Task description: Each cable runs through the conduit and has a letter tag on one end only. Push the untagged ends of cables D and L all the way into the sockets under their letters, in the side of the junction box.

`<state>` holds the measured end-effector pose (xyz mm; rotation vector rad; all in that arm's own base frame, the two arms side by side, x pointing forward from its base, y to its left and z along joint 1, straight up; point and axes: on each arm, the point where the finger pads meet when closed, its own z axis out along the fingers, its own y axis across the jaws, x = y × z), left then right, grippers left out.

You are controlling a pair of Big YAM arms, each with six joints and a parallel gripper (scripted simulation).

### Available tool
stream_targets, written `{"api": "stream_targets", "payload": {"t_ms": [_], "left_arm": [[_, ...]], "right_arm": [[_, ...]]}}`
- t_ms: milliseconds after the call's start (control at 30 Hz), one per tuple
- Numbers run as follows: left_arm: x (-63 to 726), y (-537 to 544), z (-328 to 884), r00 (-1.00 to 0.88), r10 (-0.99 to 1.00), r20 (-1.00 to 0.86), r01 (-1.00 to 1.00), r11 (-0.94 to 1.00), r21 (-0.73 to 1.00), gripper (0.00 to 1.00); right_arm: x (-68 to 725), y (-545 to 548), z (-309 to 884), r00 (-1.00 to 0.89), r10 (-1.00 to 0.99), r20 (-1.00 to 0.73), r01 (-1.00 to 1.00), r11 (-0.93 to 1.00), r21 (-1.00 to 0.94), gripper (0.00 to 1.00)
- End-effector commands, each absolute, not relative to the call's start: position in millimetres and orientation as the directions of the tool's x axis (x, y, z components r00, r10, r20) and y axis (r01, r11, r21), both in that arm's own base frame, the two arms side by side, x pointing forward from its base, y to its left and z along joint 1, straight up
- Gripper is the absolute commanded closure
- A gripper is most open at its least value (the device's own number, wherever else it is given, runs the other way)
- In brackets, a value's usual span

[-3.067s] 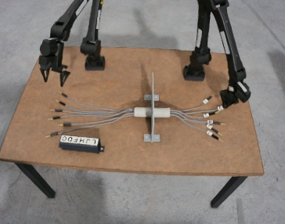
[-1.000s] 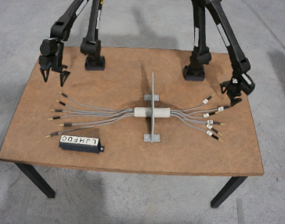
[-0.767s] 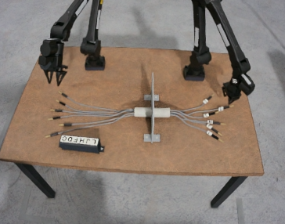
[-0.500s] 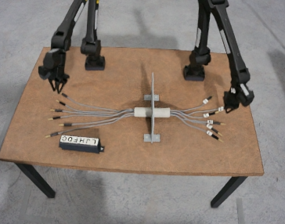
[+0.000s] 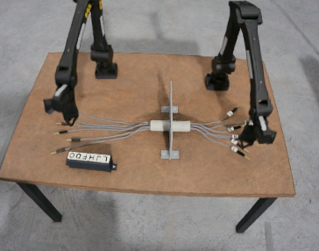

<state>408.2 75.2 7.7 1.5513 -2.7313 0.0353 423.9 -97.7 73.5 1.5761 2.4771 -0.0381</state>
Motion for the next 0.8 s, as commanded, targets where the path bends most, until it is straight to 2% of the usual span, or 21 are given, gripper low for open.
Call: {"api": "stream_targets", "payload": {"t_ms": [0, 300, 767], "left_arm": [[445, 65, 13, -0.613, -0.79, -0.018, -0.788, 0.613, -0.054, 0.65], [451, 64, 16, -0.6, -0.8, -0.025, -0.798, 0.6, -0.062, 0.65], [440, 63, 10, -0.6, -0.8, -0.007, -0.799, 0.6, -0.042, 0.65]], "right_arm": [[447, -99, 61, -0.193, 0.974, -0.117, 0.976, 0.203, 0.08, 0.65], [457, -97, 18, -0.051, 0.999, -0.014, 0.999, 0.051, 0.011, 0.65], [463, -90, 22, -0.09, 0.996, -0.006, 0.996, 0.09, 0.026, 0.65]]}}
